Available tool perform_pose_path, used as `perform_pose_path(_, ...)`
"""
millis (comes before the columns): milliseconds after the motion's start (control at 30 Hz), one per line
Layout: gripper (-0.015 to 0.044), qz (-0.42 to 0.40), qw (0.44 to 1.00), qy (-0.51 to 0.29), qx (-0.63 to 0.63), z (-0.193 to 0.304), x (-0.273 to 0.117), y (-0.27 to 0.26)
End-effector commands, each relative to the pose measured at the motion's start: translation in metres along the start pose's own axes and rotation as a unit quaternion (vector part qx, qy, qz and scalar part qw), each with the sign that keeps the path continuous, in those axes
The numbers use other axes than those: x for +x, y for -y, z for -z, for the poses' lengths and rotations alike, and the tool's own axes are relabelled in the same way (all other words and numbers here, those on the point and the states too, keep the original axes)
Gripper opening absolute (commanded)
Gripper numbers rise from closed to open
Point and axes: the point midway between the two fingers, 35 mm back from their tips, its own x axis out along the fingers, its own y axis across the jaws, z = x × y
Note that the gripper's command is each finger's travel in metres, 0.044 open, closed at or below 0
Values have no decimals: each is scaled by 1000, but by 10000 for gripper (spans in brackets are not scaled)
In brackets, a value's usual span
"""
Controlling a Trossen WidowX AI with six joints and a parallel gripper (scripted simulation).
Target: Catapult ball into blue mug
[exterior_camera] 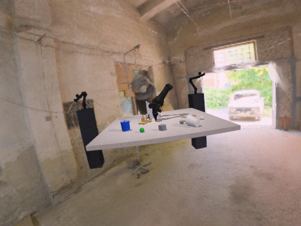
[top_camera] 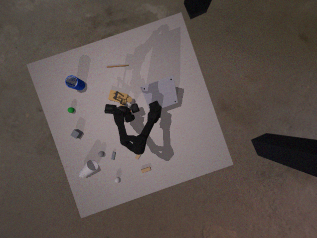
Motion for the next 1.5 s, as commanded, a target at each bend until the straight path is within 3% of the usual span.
perform_pose_path(0,300,-1,1000,3,3,0,4,-1)
perform_pose_path(200,142,-1,1000,3,3,0,4,-1)
perform_pose_path(467,89,-1,1000,3,3,0,4,-1)
perform_pose_path(600,0,0,1000,1,4,1,-4,2)
perform_pose_path(1200,0,-1,1000,0,4,4,-118,7)
perform_pose_path(1467,0,-7,999,2,47,7,-121,5)
